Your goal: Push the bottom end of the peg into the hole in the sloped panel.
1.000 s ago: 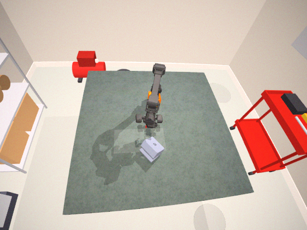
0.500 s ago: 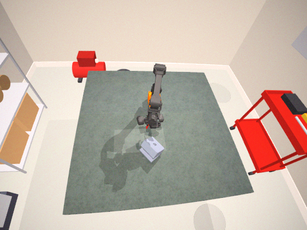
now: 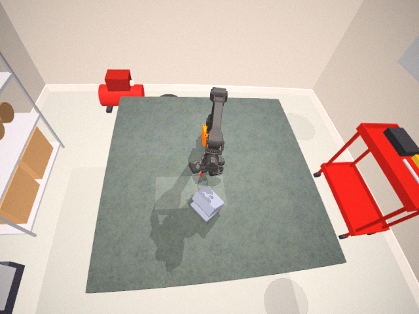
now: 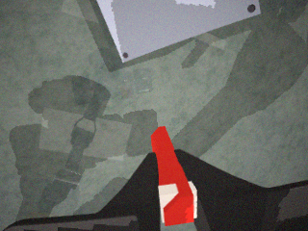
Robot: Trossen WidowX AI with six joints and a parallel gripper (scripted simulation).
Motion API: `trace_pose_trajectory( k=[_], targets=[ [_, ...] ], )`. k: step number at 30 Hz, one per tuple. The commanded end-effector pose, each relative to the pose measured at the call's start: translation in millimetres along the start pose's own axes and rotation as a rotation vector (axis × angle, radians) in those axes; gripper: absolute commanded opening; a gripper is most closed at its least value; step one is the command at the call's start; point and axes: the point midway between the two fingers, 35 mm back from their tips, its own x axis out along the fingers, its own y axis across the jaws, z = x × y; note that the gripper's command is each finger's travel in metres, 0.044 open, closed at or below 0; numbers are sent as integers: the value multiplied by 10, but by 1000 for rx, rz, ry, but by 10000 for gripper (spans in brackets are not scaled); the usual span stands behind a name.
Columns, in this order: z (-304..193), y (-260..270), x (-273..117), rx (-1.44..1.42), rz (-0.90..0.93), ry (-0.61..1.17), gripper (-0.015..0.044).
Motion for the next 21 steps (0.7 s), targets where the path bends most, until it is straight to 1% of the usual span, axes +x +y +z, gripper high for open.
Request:
trace_pose_trajectory(
  k=[1, 21],
  targets=[
    [46, -12, -27, -51, -19, -6, 0],
    [185, 35, -97, -300, -76, -4, 0]
  ],
)
